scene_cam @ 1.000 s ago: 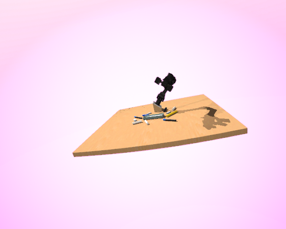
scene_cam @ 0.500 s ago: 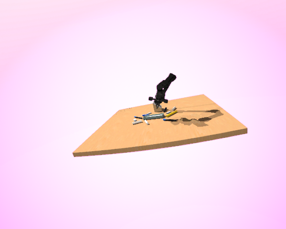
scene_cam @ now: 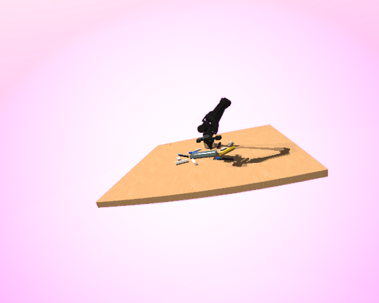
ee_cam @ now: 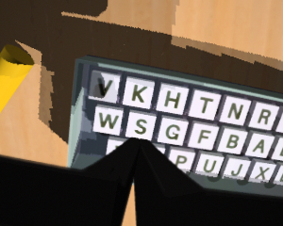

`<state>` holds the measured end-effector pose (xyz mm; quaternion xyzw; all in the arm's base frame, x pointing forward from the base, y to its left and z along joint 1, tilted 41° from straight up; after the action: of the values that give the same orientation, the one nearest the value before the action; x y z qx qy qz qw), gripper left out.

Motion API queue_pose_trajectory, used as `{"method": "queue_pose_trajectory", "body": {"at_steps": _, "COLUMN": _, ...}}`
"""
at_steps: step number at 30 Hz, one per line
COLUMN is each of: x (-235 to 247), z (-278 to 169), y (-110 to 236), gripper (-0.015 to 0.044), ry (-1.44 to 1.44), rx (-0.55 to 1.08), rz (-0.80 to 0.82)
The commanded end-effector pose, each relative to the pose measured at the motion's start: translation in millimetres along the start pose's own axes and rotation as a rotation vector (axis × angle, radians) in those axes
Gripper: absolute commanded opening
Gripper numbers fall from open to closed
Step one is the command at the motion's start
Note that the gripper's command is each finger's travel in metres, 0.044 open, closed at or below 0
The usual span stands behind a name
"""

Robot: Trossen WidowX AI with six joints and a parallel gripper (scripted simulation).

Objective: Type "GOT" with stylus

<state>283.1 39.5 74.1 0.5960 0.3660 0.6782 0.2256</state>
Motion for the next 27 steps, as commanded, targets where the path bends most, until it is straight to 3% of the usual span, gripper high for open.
{"method": "queue_pose_trajectory", "body": {"at_steps": 1, "x": 0, "z": 2, "y": 1, "gripper": 0.0000, "ry": -0.004, "rx": 0.004, "rz": 0.015}}
{"method": "queue_pose_trajectory", "body": {"at_steps": 5, "x": -3, "z": 1, "y": 1, "gripper": 0.0000, "ry": -0.004, "rx": 0.004, "rz": 0.014}}
{"method": "queue_pose_trajectory", "body": {"at_steps": 10, "x": -64, "z": -12, "y": 0, "gripper": 0.0000, "ry": -0.004, "rx": 0.004, "rz": 0.010}}
{"method": "queue_pose_trajectory", "body": {"at_steps": 27, "x": -78, "z": -14, "y": 0, "gripper": 0.0000, "ry": -0.004, "rx": 0.004, "rz": 0.009}}
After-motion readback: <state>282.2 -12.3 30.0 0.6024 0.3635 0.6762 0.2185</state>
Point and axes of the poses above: the point midway between the two fingers, 35 mm back from their tips, its own y axis back along the fingers, its own x axis across the jaws, z = x × y, the point moved 7 cm from there along y, back along the fingers, and after that the axes turned 12 degrees about y, right-handed, at the moved point
